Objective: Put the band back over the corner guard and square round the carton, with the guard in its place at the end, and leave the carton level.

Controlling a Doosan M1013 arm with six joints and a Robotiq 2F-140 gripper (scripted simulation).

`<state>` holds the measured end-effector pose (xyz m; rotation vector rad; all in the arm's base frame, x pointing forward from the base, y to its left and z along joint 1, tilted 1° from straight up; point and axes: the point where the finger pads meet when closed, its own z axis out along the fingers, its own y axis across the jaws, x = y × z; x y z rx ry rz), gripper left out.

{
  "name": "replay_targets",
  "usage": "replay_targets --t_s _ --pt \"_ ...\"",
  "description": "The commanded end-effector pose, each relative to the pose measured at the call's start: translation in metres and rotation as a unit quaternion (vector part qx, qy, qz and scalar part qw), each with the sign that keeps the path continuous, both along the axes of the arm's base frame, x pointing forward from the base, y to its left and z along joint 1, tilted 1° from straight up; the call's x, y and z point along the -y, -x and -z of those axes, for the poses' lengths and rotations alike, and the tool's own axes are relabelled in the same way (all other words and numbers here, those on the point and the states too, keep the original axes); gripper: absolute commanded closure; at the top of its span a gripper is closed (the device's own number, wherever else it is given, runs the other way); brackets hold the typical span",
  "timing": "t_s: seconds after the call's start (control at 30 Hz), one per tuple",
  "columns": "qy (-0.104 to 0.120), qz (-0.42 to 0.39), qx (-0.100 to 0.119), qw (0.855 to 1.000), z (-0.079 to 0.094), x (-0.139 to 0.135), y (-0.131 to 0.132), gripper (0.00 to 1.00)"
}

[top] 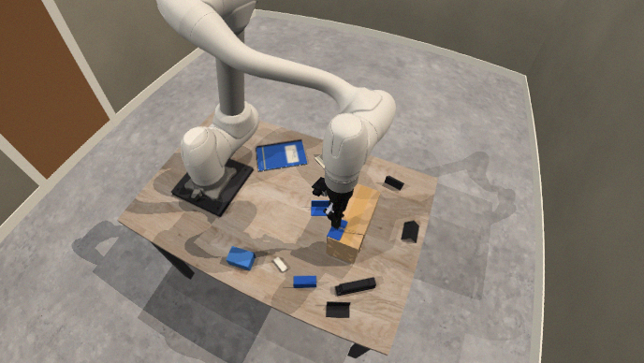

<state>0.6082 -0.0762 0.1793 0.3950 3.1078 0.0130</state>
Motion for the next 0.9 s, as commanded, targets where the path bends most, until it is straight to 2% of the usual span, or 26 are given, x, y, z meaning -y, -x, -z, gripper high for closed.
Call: replay_targets --t_s 0.0,0.57,0.87 --pt "0.000 0.000 0.001 1.000 -0.001 0.000 0.000 0.90" --pt "0.000 0.000 0.001 1.000 0.010 0.000 0.000 0.90" --pt "0.000 0.000 0.001 1.000 0.011 0.000 0.000 0.90"
